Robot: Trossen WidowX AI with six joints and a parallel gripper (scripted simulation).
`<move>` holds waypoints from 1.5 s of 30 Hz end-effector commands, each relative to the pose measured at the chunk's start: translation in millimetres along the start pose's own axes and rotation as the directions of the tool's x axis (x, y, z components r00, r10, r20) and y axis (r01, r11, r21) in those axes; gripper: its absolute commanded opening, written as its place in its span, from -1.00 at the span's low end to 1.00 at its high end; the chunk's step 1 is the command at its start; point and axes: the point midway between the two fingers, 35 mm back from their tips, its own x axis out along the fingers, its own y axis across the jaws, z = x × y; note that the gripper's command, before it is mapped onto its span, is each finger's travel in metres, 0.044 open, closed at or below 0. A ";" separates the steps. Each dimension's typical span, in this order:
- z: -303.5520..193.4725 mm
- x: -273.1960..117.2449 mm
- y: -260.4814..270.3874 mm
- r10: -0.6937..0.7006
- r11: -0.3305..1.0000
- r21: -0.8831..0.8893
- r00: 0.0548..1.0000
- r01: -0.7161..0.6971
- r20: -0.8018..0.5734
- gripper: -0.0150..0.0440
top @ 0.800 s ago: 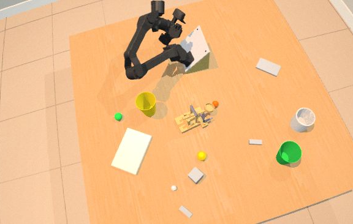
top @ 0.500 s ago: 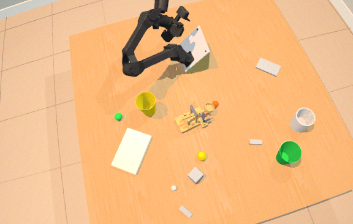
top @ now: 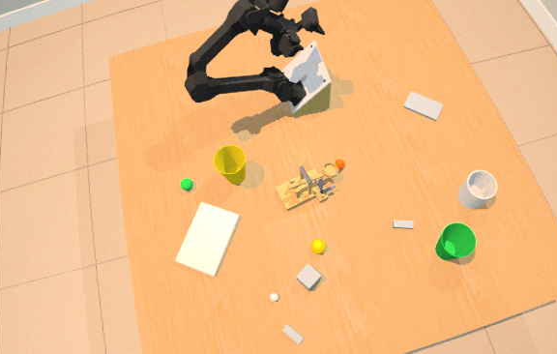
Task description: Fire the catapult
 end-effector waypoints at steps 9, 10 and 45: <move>101.9 -13.6 56.4 -0.056 0.930 0.368 0.976 -0.026 0.211 1.00; 110.9 -14.5 58.7 -0.065 0.918 0.395 0.973 -0.029 0.222 1.00; 402.1 -49.8 -85.9 -0.723 0.325 0.934 0.675 0.148 0.145 1.00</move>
